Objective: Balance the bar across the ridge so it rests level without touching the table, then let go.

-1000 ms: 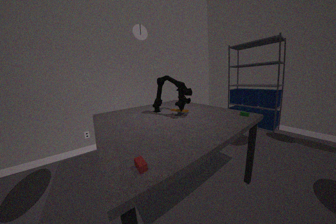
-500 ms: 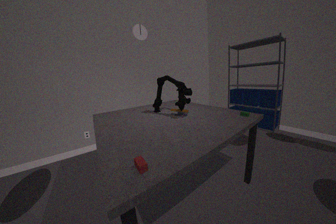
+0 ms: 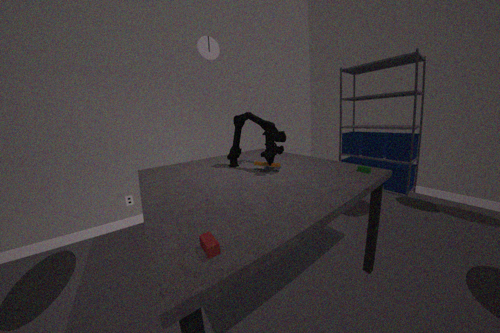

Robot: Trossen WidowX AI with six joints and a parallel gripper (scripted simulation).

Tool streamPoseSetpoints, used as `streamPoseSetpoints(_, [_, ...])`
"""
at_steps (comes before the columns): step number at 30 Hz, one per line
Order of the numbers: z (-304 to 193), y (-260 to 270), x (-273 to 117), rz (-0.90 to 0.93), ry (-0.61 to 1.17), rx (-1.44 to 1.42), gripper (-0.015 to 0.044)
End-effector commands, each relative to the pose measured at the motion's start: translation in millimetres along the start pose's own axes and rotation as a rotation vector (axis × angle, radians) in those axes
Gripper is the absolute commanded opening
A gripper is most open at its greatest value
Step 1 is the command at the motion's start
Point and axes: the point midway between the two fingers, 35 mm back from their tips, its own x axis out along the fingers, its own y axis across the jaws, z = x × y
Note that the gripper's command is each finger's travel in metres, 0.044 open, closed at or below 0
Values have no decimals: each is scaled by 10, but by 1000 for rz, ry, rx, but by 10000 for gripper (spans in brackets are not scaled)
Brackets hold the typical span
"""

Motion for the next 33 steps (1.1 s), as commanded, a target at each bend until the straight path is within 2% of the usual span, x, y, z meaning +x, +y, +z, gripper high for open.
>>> streamPoseSetpoints(1, [0, 0, 1, 0, 0, 0, 0])
streamPoseSetpoints(5, [0, 0, 1, 0, 0, 0, 0])
streamPoseSetpoints(11, [0, 0, 1, 0, 0, 0, 157])
streamPoseSetpoints(12, [0, 0, 1, 0, 0, 0, 167])
streamPoseSetpoints(33, [0, 0, 1, 0, 0, 0, 169])
